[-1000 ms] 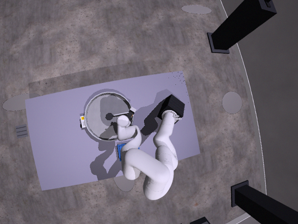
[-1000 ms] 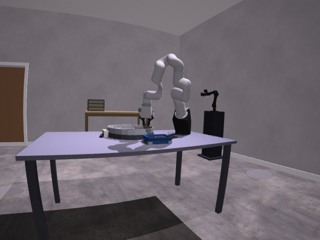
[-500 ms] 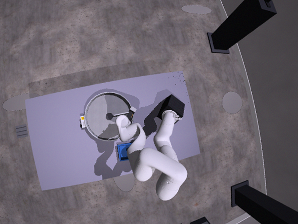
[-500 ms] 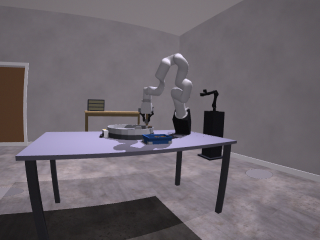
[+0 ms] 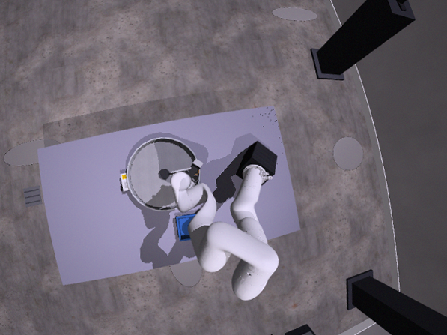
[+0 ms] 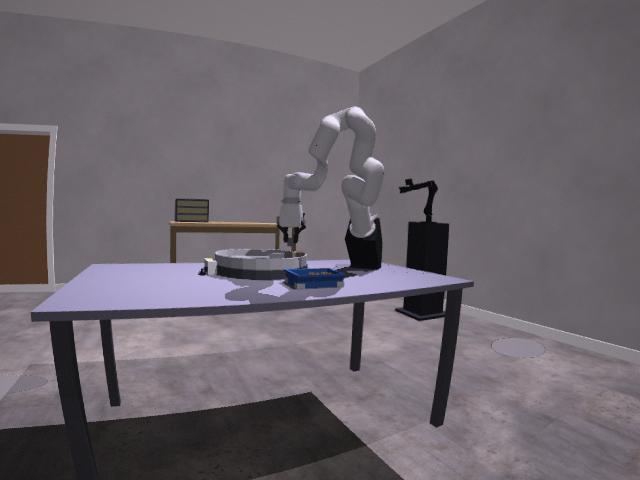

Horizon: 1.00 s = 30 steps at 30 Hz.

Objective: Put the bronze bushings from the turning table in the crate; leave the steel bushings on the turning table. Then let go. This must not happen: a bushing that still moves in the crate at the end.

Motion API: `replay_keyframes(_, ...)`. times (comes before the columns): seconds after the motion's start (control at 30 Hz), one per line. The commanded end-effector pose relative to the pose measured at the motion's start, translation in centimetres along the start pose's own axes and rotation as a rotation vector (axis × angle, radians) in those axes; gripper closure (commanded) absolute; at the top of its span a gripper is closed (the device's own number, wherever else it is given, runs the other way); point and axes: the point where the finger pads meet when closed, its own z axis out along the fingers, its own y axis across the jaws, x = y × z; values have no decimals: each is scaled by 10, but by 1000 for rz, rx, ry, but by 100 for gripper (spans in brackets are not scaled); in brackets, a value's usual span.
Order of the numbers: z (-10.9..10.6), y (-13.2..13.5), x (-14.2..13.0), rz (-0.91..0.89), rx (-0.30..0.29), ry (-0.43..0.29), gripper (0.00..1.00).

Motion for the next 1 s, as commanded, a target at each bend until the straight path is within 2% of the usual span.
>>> replay_keyframes(0.0, -1, -36, -13, -1, 3, -1, 100)
replay_keyframes(0.33, -1, -97, -36, -1, 3, -1, 100)
replay_keyframes(0.4, -1, -97, -36, -1, 3, -1, 100)
replay_keyframes(0.57, -1, -129, -47, -1, 3, -1, 100)
replay_keyframes(0.97, -1, -133, -49, -1, 3, -1, 100)
